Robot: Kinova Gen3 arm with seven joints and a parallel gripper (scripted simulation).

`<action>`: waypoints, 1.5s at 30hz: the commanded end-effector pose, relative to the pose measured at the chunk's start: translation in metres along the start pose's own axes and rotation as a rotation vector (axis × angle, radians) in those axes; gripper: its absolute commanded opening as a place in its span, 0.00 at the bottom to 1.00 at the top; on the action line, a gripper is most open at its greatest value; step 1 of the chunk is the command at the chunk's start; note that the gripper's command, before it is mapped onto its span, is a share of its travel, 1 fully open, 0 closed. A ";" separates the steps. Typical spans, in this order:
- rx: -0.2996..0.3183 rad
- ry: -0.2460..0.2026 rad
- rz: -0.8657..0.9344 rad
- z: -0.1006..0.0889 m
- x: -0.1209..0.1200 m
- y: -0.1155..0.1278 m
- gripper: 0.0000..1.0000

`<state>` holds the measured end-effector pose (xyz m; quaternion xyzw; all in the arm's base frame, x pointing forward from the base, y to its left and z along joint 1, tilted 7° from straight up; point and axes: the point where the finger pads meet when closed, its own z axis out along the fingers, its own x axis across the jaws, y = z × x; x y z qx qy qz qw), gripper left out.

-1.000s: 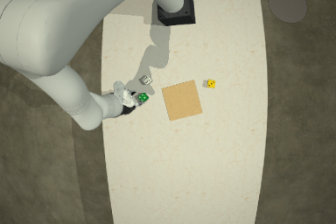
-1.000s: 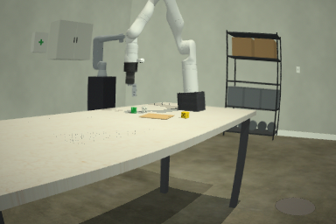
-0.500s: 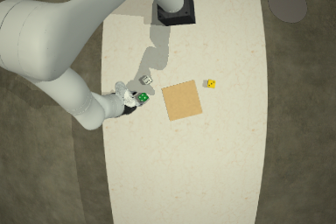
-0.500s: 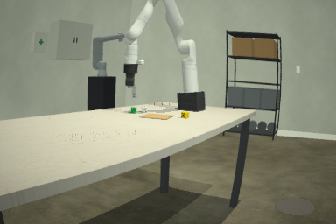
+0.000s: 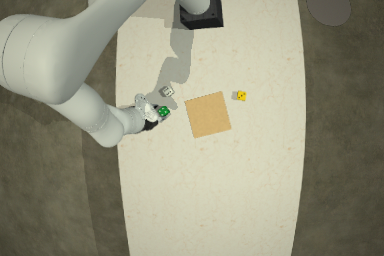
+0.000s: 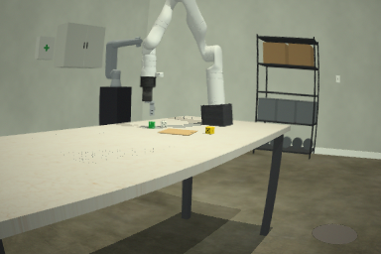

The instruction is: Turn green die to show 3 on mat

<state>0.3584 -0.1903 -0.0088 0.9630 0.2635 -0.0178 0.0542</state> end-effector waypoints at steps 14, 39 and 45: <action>0.001 -0.003 0.000 0.021 -0.002 0.000 0.87; 0.001 -0.003 0.000 0.025 -0.002 0.000 0.87; 0.001 -0.003 0.000 0.025 -0.002 0.000 0.87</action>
